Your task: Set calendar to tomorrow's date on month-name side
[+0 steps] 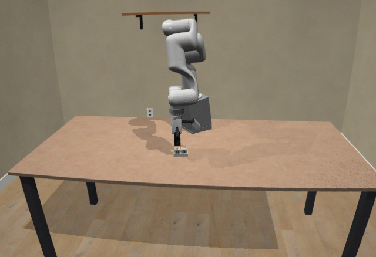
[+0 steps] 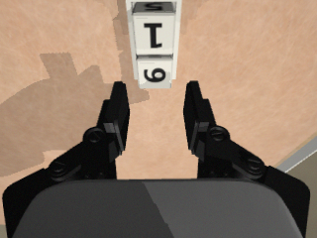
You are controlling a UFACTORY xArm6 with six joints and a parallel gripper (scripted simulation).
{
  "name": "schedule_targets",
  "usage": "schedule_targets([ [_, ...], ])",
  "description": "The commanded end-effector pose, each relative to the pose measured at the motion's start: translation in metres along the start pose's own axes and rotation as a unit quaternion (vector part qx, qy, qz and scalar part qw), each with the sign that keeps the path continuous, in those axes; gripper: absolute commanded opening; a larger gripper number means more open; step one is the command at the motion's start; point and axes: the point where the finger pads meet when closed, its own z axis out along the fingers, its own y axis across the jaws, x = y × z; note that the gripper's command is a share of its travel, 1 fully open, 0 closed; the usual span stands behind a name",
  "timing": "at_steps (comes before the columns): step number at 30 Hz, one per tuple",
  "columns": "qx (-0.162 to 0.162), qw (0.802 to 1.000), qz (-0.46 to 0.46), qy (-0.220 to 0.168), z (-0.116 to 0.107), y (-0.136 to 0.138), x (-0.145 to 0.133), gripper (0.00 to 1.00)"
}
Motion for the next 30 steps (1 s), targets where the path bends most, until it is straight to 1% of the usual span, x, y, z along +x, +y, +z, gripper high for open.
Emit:
schedule_targets([
  [1,0.001,1.000,0.000,0.002,-0.019,0.000,0.000,0.47],
  [6,0.001,1.000,0.000,0.002,-0.038,0.000,0.000,0.47],
  [12,0.001,1.000,0.000,0.002,-0.044,0.000,0.000,0.47],
  [13,0.001,1.000,0.000,0.002,-0.044,0.000,0.000,1.00],
  [30,0.001,1.000,0.000,0.002,-0.044,0.000,0.000,1.00],
])
